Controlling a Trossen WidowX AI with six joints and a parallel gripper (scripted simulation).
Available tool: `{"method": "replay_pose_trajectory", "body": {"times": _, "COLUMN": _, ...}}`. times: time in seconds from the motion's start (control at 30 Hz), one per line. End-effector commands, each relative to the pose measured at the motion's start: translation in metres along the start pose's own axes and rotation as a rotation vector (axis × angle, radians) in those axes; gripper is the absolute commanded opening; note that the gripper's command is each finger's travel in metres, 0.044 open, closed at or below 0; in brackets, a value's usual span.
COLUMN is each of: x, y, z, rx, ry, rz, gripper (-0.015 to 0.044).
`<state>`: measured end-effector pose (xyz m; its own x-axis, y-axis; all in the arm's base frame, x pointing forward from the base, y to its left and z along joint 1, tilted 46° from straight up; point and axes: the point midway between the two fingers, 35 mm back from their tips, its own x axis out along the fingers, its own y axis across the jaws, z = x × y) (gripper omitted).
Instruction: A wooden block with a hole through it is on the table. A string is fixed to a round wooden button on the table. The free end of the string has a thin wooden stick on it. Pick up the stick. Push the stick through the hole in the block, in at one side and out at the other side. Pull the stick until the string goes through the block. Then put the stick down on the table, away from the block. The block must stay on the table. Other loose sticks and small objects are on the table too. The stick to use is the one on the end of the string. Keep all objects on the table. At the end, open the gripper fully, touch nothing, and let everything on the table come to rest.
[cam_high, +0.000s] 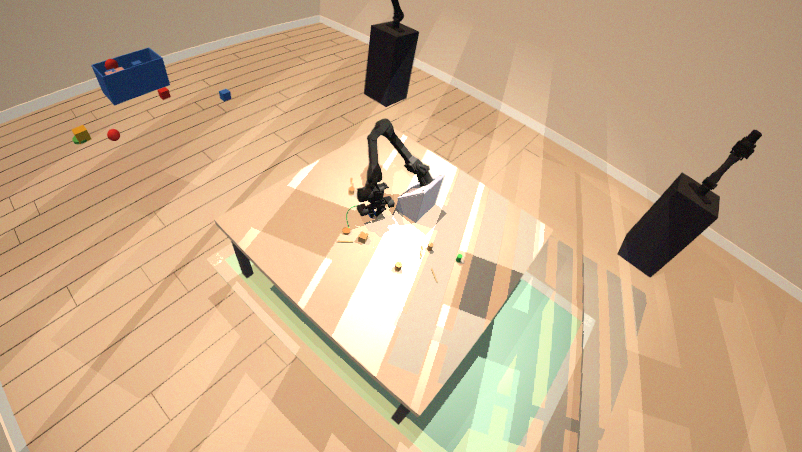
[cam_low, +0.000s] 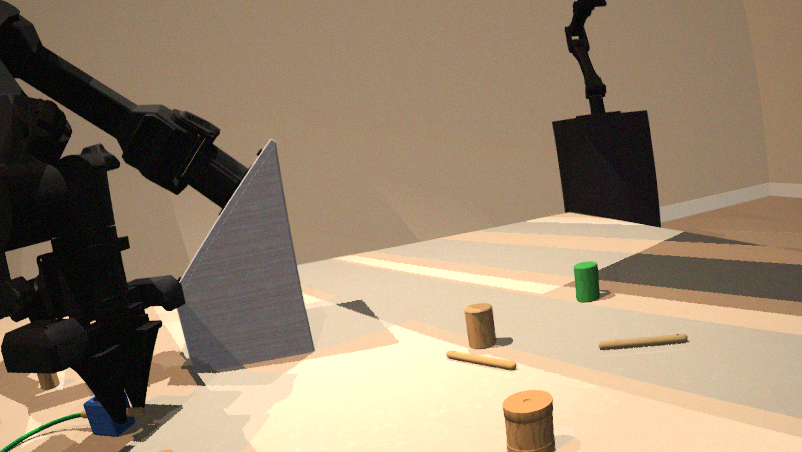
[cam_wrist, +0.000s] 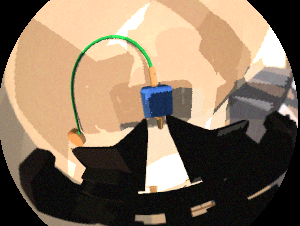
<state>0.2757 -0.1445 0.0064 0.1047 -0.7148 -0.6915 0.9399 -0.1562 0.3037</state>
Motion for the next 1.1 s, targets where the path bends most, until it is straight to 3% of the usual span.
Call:
{"method": "replay_pose_trajectory", "body": {"times": 0.0, "x": 0.0055, "y": -0.0036, "z": -0.0018, "rx": -0.011, "ry": 0.002, "rz": -0.008, "gripper": 0.0123}}
{"method": "replay_pose_trajectory", "body": {"times": 0.33, "x": 0.0055, "y": -0.0036, "z": -0.0018, "rx": -0.011, "ry": 0.002, "rz": -0.008, "gripper": 0.0123}}
{"method": "replay_pose_trajectory", "body": {"times": 0.5, "x": 0.0045, "y": -0.0028, "z": -0.0005, "rx": -0.006, "ry": -0.001, "rz": -0.006, "gripper": 0.0}}
{"method": "replay_pose_trajectory", "body": {"times": 1.07, "x": 0.006, "y": -0.0022, "z": -0.0009, "rx": 0.008, "ry": -0.071, "rz": -0.002, "gripper": 0.0}}
